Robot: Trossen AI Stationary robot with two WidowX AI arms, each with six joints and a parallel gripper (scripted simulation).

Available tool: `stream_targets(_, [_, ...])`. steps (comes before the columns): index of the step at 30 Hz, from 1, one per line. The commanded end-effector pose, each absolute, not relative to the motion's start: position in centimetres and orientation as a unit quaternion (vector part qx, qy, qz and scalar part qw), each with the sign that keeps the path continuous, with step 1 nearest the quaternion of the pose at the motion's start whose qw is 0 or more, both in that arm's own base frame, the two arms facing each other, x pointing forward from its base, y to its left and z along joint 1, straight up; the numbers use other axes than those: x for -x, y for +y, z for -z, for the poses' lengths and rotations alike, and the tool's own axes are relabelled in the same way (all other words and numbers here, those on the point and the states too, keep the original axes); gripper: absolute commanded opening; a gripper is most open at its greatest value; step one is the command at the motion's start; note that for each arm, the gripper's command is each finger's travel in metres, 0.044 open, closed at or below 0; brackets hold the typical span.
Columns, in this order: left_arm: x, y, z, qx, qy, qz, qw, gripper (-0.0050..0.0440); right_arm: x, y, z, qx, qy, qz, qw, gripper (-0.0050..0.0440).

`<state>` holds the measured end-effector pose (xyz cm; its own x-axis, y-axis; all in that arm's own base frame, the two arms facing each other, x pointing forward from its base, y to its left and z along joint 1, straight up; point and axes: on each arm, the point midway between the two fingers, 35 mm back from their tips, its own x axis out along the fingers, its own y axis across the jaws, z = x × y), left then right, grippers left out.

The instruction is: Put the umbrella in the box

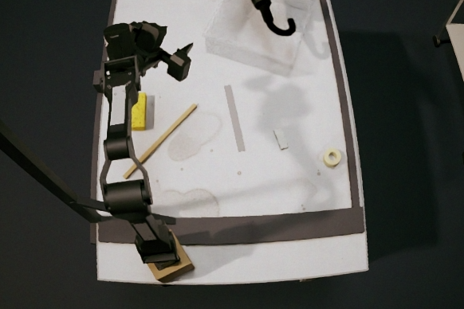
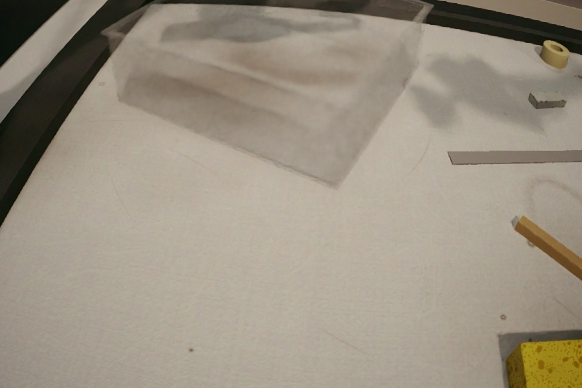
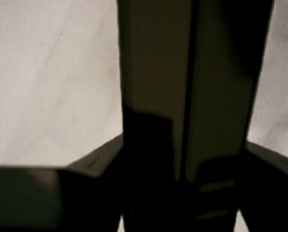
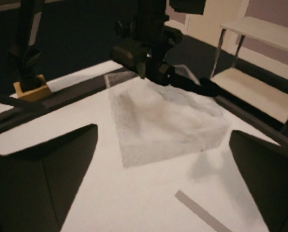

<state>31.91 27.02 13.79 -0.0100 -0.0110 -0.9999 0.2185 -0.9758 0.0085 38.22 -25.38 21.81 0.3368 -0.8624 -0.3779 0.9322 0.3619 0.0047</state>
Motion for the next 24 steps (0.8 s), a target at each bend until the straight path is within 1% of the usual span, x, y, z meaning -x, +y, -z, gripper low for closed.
stream_targets(1, [-32.3, 26.7, -14.5, -0.71, 0.081, 0.696, 0.074, -0.005, -38.2, -25.3, -22.9, -0.114, 0.145, 0.553, 0.813, 0.04])
stream_targets(10, [-33.1, 26.4, -12.6, -0.705, 0.078, 0.701, 0.077, -0.005, -38.2, -25.3, -22.9, -0.114, 0.145, 0.553, 0.813, 0.04])
stream_targets(15, [-33.1, 26.7, -13.4, -0.713, 0.083, 0.692, 0.072, -0.005, -38.2, -25.3, -22.9, -0.114, 0.145, 0.553, 0.813, 0.04])
stream_targets(18, [-33.2, 26.8, -12.7, -0.708, 0.08, 0.698, 0.075, -0.005, -38.2, -25.3, -22.9, -0.114, 0.145, 0.553, 0.813, 0.04])
stream_targets(24, [-33.0, 26.6, -13.0, -0.715, 0.084, 0.691, 0.071, -0.005, -38.2, -25.3, -22.9, -0.114, 0.145, 0.553, 0.813, 0.04])
